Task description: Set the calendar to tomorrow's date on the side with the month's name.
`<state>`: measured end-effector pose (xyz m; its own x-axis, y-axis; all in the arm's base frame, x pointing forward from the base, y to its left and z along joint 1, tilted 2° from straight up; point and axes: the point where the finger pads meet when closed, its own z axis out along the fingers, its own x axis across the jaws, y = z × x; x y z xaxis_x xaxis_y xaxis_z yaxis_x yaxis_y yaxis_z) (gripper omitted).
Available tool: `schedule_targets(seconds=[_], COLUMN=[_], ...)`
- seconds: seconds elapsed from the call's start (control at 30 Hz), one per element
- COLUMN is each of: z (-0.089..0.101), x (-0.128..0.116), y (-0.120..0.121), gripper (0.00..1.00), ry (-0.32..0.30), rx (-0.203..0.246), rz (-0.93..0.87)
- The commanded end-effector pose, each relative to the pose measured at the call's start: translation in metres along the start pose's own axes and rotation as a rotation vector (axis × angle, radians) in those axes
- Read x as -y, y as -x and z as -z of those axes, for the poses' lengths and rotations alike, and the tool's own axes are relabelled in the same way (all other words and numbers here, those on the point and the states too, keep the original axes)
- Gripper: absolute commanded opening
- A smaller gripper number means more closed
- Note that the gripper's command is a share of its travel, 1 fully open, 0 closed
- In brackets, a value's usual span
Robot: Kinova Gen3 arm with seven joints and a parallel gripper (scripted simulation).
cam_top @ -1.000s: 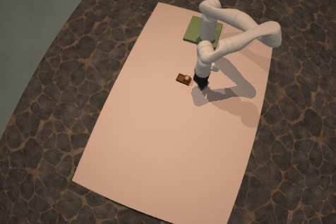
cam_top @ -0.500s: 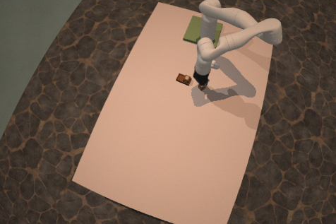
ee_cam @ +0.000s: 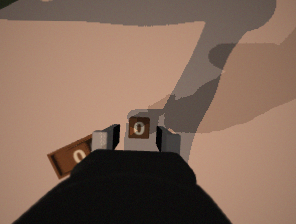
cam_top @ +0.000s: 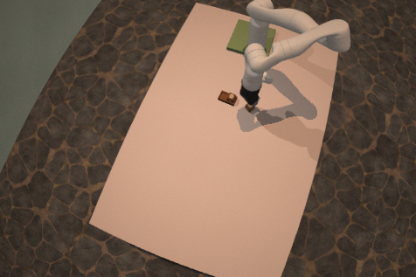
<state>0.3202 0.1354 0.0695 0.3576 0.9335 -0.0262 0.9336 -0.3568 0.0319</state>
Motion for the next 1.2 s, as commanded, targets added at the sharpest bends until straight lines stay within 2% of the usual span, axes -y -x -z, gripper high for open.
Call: schedule_targets(seconds=[0.0,0.1,0.17,0.37,0.47,0.77,0.87,1.17], z=[-0.0003,-0.0017,-0.0017,-0.0014,-0.0002,0.0000,-0.0016,-0.0024], x=[0.0014,0.0022,0.0022,0.0036,0.0038,0.0040,0.0048,0.0066], y=[-0.0008,-0.0012,-0.0012,-0.0010,-0.0007,-0.0006,-0.0008,-0.0006], gripper=[0.90,0.90,0.90,0.90,0.90,0.90,0.90,0.90], ry=[0.017,0.066,0.066,0.199,0.242,0.261,0.291,0.477], rx=[0.000,0.003,0.003,0.002,0.000,-0.001,0.003,0.003], rz=[0.002,0.003,0.003,0.003,0.002,0.002,0.002,0.002])
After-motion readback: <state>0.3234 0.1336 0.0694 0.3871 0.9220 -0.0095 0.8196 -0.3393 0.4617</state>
